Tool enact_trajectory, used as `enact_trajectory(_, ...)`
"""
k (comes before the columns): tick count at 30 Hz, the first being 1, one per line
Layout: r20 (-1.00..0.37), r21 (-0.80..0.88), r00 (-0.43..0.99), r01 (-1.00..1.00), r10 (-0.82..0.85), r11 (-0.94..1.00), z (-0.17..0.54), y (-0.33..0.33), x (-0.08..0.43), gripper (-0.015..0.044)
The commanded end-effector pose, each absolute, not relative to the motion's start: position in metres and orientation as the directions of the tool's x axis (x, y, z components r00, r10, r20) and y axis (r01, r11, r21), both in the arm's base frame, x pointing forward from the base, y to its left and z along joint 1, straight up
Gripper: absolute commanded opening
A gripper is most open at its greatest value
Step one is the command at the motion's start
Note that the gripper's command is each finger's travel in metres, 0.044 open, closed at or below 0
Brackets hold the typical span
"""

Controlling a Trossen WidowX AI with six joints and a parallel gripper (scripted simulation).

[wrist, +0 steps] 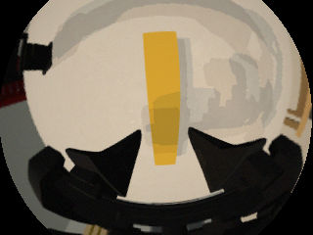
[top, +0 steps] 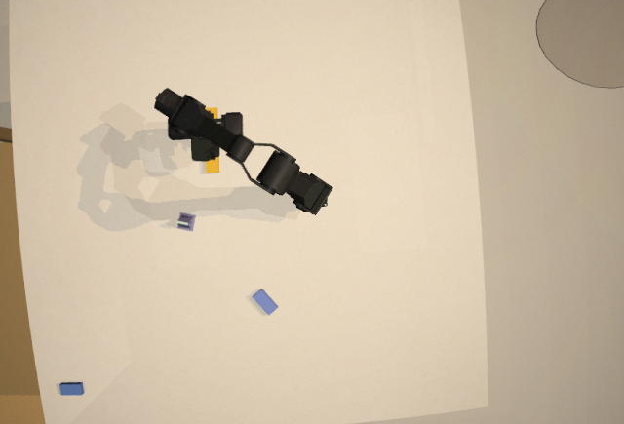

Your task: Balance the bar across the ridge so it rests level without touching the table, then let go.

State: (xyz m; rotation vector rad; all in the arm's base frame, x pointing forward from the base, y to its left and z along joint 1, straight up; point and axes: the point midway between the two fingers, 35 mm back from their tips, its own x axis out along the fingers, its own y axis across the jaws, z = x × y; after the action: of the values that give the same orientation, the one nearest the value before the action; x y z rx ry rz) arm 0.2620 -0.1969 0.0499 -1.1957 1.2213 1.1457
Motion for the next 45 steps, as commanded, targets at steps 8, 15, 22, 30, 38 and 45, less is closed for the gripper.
enact_trajectory(8,-1.000,-0.028,0.028,-0.998,-0.014,0.049,0.050,-0.197,0.262,0.0157)
enact_trajectory(15,-1.000,-0.028,0.028,-0.998,-0.014,0.049,0.050,-0.197,0.262,0.0111)
enact_trajectory(22,-1.000,-0.028,0.028,-0.998,-0.015,0.049,0.061,-0.198,0.263,0.0000)
enact_trajectory(30,-1.000,-0.028,0.027,-0.998,-0.016,0.047,0.082,-0.199,0.264,0.0000)
enact_trajectory(38,-1.000,-0.027,0.027,-0.999,-0.017,0.046,0.102,-0.199,0.264,0.0000)
enact_trajectory(45,-1.000,-0.027,0.026,-0.999,-0.018,0.045,0.121,-0.198,0.263,0.0000)
